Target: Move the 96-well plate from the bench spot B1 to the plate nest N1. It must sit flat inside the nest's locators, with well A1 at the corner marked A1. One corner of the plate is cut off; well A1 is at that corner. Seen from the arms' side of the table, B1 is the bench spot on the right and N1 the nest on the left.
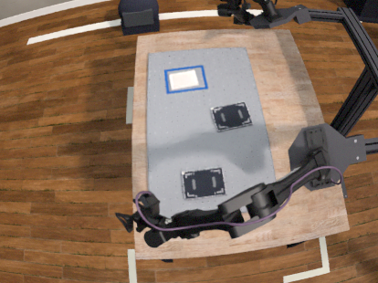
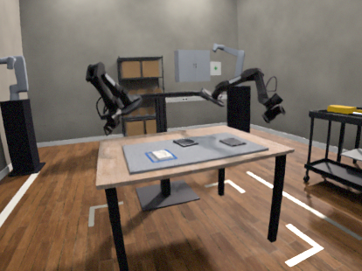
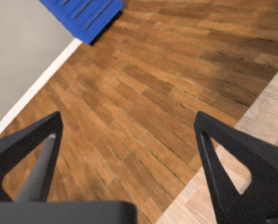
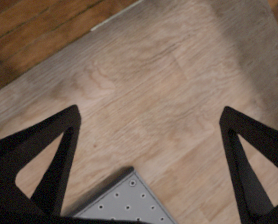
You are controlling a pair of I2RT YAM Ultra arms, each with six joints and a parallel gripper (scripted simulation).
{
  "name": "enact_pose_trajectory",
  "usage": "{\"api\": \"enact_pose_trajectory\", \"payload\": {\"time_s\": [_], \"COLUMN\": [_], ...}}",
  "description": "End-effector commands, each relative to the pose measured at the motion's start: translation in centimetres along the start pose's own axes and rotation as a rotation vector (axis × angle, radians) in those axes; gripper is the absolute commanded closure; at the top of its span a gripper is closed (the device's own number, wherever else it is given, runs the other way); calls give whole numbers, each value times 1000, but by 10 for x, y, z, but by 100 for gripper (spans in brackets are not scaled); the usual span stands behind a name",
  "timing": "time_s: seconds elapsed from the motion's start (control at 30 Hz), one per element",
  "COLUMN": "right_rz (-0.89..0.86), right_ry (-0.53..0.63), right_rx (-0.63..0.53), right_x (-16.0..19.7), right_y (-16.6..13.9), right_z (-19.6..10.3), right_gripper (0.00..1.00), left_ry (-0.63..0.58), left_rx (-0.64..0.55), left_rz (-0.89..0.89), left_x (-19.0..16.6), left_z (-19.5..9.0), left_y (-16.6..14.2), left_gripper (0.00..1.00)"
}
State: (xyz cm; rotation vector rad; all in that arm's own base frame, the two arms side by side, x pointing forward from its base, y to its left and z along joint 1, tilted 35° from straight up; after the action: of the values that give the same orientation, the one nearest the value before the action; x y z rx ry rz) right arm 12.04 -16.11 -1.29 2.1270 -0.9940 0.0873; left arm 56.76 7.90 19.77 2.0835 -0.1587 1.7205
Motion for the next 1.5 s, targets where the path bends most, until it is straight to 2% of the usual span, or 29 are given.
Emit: {"api": "enact_pose_trajectory", "payload": {"time_s": [0.0,0.6,0.7,0.87,1.03,1.1,1.17,1.33,1.47], "right_rz": [1,6,4,-120,-306,-306,-383,-559,-689], "right_ry": [1,5,28,123,260,260,330,497,617], "right_rx": [-1,-11,-35,-89,-102,-102,-105,-109,-119], "right_x": [0,0,0,0,-1,-1,1,1,2], "right_y": [0,1,-1,-21,-51,-51,-65,-101,-124], "right_z": [0,0,-3,-20,-42,-42,-52,-77,-95], "right_gripper": [0,0,0,0,0,0,0,0,0], "left_ry": [11,28,51,91,47,47,6,-59,-105], "left_rx": [-7,4,26,31,-6,-6,-35,-71,-96], "left_rz": [10,10,-20,-106,-175,-175,-231,-290,-352], "left_x": [6,9,-2,-41,-96,-96,-143,-203,-258], "left_z": [0,0,10,41,62,62,70,67,48], "left_y": [4,3,10,55,109,109,157,217,273], "left_gripper": [0,0,0,0,0,0,0,0,0]}}
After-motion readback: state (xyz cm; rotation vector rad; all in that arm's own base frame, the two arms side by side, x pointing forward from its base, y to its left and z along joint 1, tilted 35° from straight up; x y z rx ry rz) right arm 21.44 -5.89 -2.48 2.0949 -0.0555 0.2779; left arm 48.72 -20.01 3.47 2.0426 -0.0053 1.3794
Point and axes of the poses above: on each arm, the point where the finger pads meet when closed, its own z axis out along the fingers, its own x axis across the jaws, y = z × x, the point moved 8 cm from there along -z, back along the fingers, and after that the axes turned 7 degrees about z, right-handed, at the moved point
